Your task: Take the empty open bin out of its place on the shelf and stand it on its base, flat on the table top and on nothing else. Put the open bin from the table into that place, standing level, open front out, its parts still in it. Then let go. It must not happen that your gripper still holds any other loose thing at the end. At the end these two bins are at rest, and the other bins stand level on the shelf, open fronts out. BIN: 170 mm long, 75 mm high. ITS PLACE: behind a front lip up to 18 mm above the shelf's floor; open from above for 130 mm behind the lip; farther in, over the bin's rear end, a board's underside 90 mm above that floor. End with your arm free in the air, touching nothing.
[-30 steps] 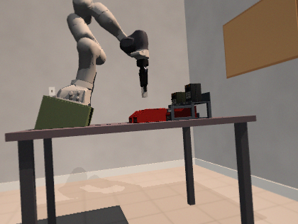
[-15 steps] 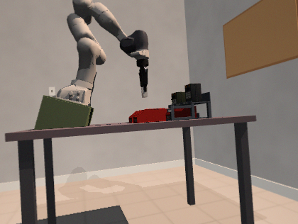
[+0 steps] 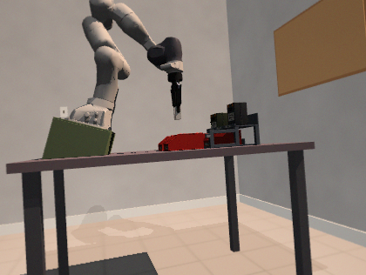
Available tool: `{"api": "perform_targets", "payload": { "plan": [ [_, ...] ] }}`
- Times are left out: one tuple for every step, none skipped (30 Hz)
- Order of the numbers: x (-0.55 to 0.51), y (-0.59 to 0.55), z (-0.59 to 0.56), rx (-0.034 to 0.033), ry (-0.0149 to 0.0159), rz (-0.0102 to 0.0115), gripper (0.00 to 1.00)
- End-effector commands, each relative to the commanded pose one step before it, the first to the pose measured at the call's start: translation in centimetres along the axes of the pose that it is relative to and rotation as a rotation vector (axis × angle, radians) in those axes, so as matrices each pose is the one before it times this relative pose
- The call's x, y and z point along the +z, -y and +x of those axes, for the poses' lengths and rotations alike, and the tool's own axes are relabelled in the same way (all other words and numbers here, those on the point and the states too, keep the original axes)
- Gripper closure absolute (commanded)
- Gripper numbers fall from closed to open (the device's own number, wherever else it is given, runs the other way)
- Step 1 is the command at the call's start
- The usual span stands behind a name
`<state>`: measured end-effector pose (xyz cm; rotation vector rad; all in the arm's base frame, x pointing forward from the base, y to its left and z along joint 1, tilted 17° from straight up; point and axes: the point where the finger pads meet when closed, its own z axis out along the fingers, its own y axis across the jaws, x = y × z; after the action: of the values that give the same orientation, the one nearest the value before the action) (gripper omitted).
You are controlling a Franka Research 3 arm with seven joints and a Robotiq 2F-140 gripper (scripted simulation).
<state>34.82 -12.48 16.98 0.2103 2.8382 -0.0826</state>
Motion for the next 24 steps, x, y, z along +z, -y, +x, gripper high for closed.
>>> {"api": "perform_targets", "payload": {
  "plan": [
    [0.294, -0.028, 0.041, 0.00598, -0.00056, -0.00002, 0.85],
    [0.098, 0.0, 0.001, 0.00002, 0.0, 0.00001, 0.85],
    [0.108, 0.0, -0.001, 0.0, 0.00001, -0.00001, 0.85],
    [0.121, 0.0, -0.001, 0.0, 0.0, 0.0, 0.85],
    [0.133, 0.0, 0.0, 0.0, 0.0, 0.0, 0.85],
    [0.145, 0.0, 0.001, 0.0, -0.00001, 0.00001, 0.85],
    [0.153, 0.0, -0.002, 0.0, 0.00001, -0.00001, 0.85],
    [0.164, 0.0, 0.0, 0.0, 0.0, 0.0, 0.85],
    [0.174, -0.001, 0.001, 0.0, -0.00001, 0.00001, 0.85],
    [0.0, 0.0, 0.0, 0.0, 0.0, 0.0, 0.85],
    [0.0, 0.0, 0.0, 0.0, 0.0, 0.0, 0.85],
    [0.18, 0.0, -0.002, 0.0, 0.00001, -0.00001, 0.85],
    [0.189, 0.0, 0.0, 0.0, 0.0, 0.0, 0.85],
    [0.194, 0.0, 0.0, 0.0, 0.0, 0.0, 0.85],
    [0.199, 0.0, -0.001, 0.0, 0.0, 0.0, 0.85],
    [0.205, -0.001, 0.001, 0.0, -0.00001, 0.00001, 0.85],
    [0.206, 0.0, -0.002, 0.0, 0.00001, -0.00001, 0.85],
    [0.21, -0.001, 0.0, 0.0, -0.00001, 0.00001, 0.85],
    [0.21, 0.0, -0.001, 0.0, 0.0, 0.0, 0.85],
    [0.211, 0.0, 0.0, 0.0, 0.0, 0.0, 0.85],
    [0.211, 0.0, 0.0, 0.0, 0.0, 0.0, 0.85],
    [0.209, 0.0, -0.001, 0.0, 0.0, 0.0, 0.85],
    [0.208, -0.001, 0.001, 0.0, -0.00001, 0.00001, 0.85],
    [0.203, 0.0, -0.002, -0.00001, 0.00001, 0.0, 0.85]
  ]
}}
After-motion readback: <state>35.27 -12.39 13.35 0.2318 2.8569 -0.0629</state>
